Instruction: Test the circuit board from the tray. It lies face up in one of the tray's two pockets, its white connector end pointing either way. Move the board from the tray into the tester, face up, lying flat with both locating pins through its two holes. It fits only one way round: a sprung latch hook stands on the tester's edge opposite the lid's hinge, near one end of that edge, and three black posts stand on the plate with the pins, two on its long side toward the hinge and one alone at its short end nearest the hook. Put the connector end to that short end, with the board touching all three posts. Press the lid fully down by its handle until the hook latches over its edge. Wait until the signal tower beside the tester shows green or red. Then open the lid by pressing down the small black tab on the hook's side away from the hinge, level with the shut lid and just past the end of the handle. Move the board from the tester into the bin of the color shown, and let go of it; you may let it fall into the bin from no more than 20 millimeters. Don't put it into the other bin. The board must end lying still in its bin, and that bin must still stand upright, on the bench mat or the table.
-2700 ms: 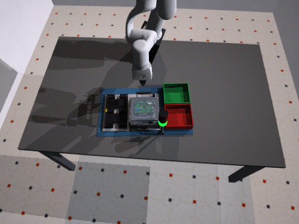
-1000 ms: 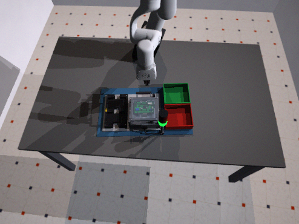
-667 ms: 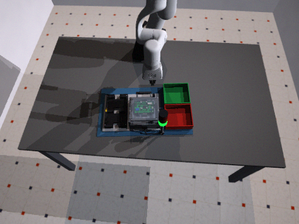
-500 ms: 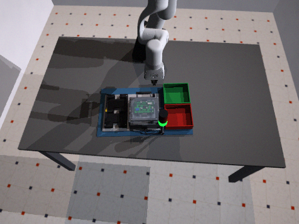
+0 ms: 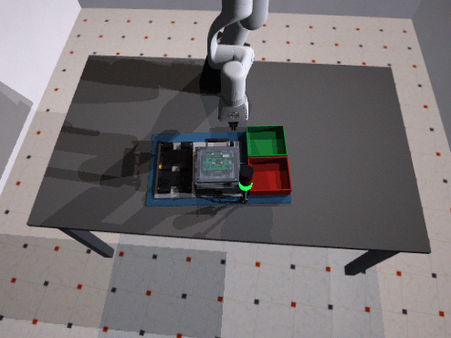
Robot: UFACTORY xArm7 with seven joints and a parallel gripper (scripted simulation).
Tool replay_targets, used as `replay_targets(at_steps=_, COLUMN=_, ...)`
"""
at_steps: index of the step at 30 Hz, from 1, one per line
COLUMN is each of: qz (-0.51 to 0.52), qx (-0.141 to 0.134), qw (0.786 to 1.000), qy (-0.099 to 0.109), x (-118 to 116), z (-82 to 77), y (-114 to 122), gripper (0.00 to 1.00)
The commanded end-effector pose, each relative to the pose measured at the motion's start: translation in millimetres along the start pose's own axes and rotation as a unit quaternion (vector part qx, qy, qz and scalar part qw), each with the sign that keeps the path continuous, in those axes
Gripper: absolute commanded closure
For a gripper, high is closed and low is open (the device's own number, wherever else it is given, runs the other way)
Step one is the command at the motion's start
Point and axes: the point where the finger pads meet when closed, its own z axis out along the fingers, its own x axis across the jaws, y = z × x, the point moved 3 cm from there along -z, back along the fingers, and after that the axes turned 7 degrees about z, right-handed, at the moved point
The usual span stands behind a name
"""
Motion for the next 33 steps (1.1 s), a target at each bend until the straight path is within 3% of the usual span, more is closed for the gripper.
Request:
replay_targets(at_steps=1, qz=0.000, qx=0.001, qw=1.000, qy=-0.002, x=-1, z=21.6, y=3, gripper=1.00)
replay_targets(at_steps=6, qz=0.000, qx=0.001, qw=1.000, qy=-0.002, x=-1, z=44.7, y=3, gripper=1.00)
replay_targets(at_steps=12, qz=0.000, qx=0.001, qw=1.000, qy=-0.002, x=-1, z=55.5, y=3, gripper=1.00)
replay_targets(at_steps=33, qz=0.000, qx=0.001, qw=1.000, qy=-0.002, x=-1, z=62.1, y=3, gripper=1.00)
